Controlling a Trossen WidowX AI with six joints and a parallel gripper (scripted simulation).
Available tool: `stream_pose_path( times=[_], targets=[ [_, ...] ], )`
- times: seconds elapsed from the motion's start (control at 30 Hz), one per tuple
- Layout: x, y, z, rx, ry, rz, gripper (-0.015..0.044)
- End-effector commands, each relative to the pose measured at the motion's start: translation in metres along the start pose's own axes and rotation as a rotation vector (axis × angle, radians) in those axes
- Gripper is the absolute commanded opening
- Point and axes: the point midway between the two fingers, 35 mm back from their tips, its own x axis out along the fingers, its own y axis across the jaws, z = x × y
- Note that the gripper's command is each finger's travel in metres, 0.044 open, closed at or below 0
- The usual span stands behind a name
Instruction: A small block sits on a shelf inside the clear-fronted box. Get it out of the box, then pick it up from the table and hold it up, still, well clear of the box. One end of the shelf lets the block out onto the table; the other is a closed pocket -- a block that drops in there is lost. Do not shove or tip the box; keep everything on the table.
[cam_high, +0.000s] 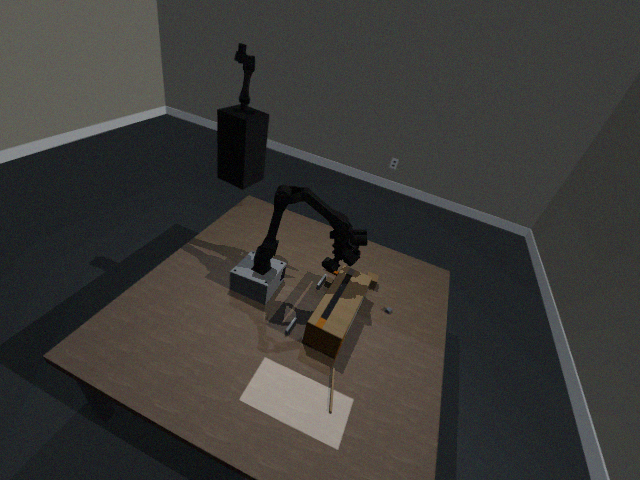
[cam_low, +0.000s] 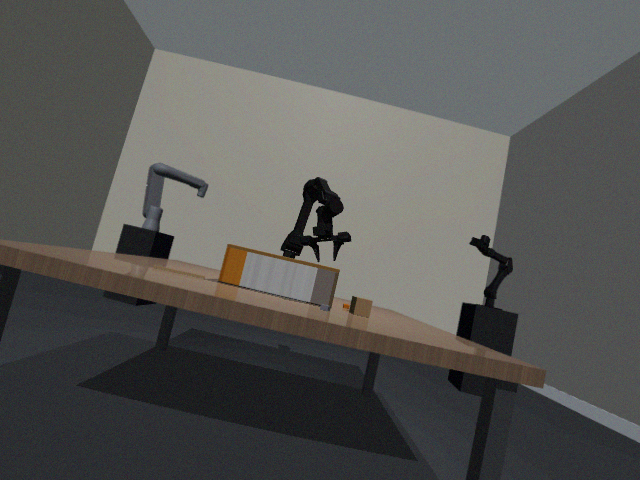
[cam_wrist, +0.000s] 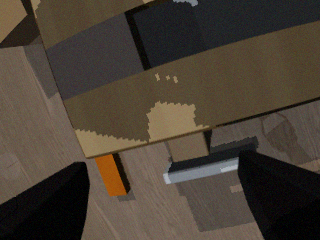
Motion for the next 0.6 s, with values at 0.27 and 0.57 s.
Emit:
stream_pose_path(
  times=[0.27, 0.57],
  targets=[
    [0.001, 0.008, -0.018, -1.514, -0.054, -0.182, 0.0285],
    [0.0, 0.012, -0.025, -2.156, -0.001, -0.302, 0.0285]
  ],
)
